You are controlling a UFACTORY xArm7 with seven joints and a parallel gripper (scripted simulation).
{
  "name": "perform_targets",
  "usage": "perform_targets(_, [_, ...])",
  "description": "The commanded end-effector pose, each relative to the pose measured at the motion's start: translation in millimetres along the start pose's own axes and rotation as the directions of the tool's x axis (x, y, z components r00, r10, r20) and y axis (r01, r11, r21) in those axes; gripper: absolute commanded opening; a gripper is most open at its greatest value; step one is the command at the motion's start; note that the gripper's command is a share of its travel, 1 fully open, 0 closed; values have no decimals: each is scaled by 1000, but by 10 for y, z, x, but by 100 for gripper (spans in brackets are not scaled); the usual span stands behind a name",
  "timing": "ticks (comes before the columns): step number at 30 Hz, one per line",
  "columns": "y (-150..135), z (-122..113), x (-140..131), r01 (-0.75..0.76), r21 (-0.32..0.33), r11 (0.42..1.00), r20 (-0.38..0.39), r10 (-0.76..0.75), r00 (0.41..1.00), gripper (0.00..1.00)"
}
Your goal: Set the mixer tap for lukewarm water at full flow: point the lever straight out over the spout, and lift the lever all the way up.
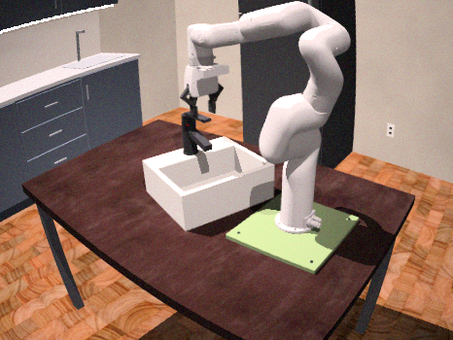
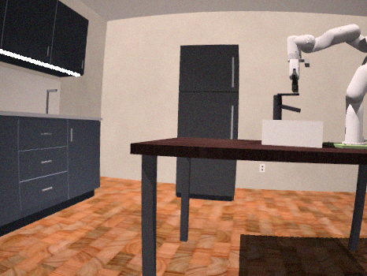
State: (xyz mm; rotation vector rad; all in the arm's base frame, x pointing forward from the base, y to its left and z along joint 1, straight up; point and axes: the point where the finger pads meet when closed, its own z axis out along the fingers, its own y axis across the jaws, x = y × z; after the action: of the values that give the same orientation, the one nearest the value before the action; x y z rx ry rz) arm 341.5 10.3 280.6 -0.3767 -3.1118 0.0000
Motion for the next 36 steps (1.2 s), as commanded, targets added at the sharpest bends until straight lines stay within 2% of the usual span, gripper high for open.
perform_targets(1, [2, -3, -8, 0, -1, 1000, 4, 0, 1000, 66])
perform_targets(36, [2, 277, -9, 0, -1, 1000, 4, 0, 1000, 66])
